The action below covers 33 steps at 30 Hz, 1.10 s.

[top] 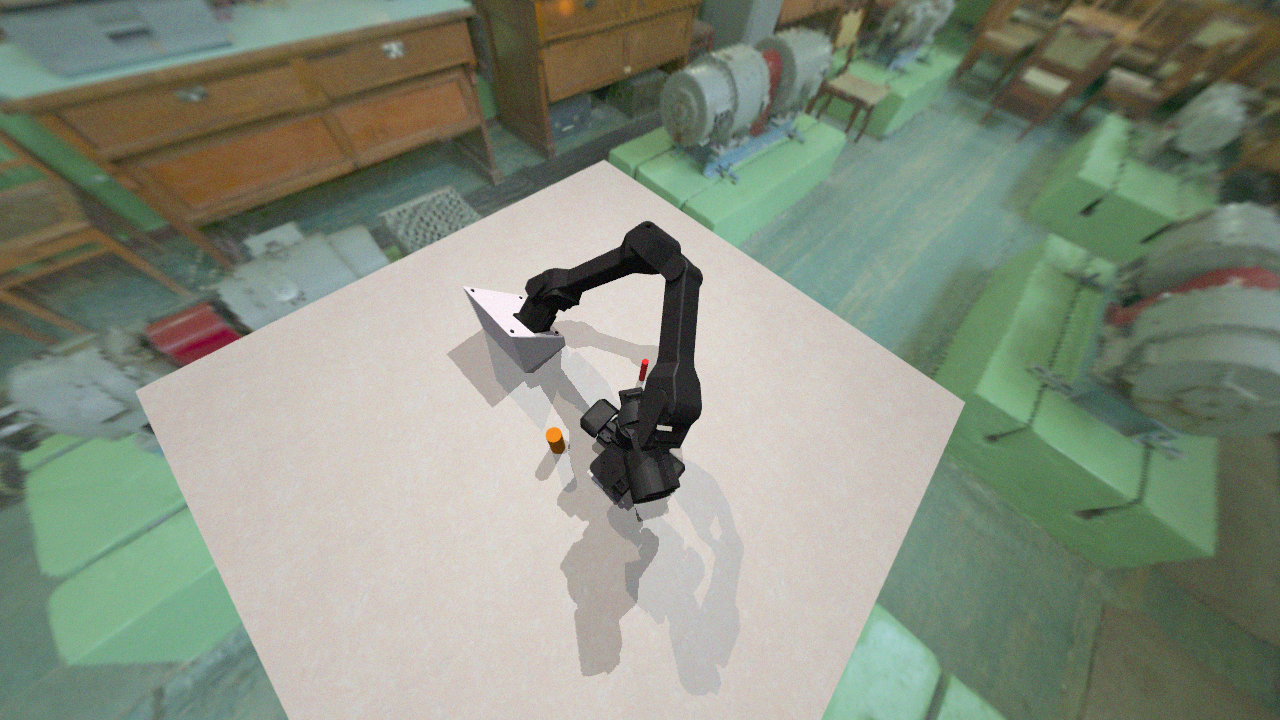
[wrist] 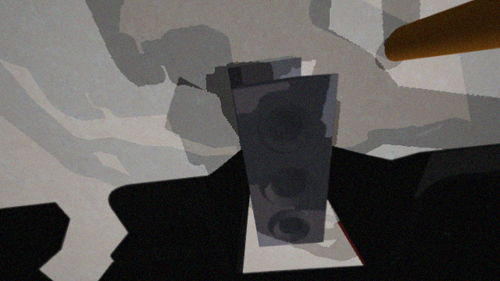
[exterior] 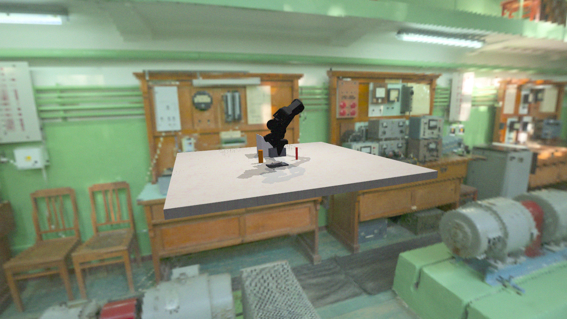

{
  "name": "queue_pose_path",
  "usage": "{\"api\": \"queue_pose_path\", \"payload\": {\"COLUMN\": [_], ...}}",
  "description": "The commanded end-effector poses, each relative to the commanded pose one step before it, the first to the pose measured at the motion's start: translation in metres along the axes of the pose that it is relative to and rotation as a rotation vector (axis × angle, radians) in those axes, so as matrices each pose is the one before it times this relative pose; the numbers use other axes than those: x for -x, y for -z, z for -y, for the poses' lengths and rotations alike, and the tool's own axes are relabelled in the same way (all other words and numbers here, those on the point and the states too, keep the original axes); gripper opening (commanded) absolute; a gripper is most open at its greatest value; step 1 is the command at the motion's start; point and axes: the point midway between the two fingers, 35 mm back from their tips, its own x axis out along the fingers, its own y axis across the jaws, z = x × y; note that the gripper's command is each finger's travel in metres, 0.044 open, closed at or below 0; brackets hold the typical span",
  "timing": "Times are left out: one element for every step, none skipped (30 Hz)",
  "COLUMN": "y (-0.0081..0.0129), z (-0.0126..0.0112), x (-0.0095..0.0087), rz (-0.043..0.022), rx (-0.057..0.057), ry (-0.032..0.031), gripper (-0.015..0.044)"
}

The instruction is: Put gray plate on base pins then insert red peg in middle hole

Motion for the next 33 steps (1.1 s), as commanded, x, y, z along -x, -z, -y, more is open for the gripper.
{"api": "queue_pose_path", "payload": {"y": [-0.00292,0.00000,0.00000,0.00000,0.00000,0.00000,0.00000,0.00000,0.00000,0.00000,0.00000,0.00000,0.00000,0.00000,0.00000,0.00000,0.00000,0.00000,0.00000,0.00000,0.00000,0.00000,0.00000,0.00000,-0.00075,-0.00075,0.00000,0.00000,0.00000,0.00000,0.00001,0.00001,0.00002], "z": [0.00120,0.00000,0.00000,0.00000,0.00000,0.00000,0.00000,0.00000,0.00000,0.00000,0.00000,0.00000,0.00000,0.00000,0.00000,0.00000,0.00000,0.00000,0.00000,0.00000,0.00000,0.00000,0.00000,0.00000,0.00022,0.00022,-0.00001,-0.00002,-0.00002,-0.00002,-0.00001,0.00002,0.00004], "x": [-0.00147,0.00000,0.00000,0.00000,0.00000,0.00000,0.00000,0.00000,0.00000,0.00000,0.00000,0.00000,0.00000,0.00000,0.00000,0.00000,0.00000,0.00000,0.00000,0.00000,0.00000,0.00000,0.00000,0.00000,0.00001,0.00001,-0.00053,-0.00094,-0.00140,-0.00194,-0.00207,-0.00231,-0.00263], "rz": [0.00045,0.00000,0.00000,0.00000,0.00000,0.00000,0.00000,0.00000,0.00000,0.00000,0.00000,0.00000,0.00000,0.00000,0.00000,0.00000,0.00000,0.00000,0.00000,0.00000,0.00000,0.00000,0.00000,0.00000,0.00005,0.00004,-0.00001,-0.00002,-0.00004,-0.00007,-0.00008,-0.00011,-0.00014], "rx": [-0.0076,0.0000,0.0000,0.0000,0.0000,0.0000,0.0000,0.0000,0.0000,0.0000,0.0000,0.0000,0.0000,0.0000,0.0000,0.0000,0.0000,0.0000,0.0000,0.0000,0.0000,0.0000,0.0000,0.0000,0.0000,0.0000,0.0000,0.0000,0.0000,0.0000,0.0000,0.0000,0.0000], "ry": [0.00183,0.00000,0.00000,0.00000,0.00000,0.00000,0.00000,0.00000,0.00000,0.00000,0.00000,0.00000,0.00000,0.00000,0.00000,0.00000,0.00000,0.00000,0.00000,0.00000,0.00000,0.00000,0.00000,0.00000,0.00000,0.00000,-0.00001,-0.00001,-0.00002,-0.00003,-0.00003,-0.00003,-0.00003], "gripper": [0.0000,0.0000,0.0000,0.0000,0.0000,0.0000,0.0000,0.0000,0.0000,0.0000,0.0000,0.0000,0.0000,0.0000,0.0000,0.0000,0.0000,0.0000,0.0000,0.0000,0.0000,0.0000,0.0000,0.0000,0.0000,0.0000,0.0000,0.0000,0.0000,0.0000,0.0000,0.0000,0.0000]}}
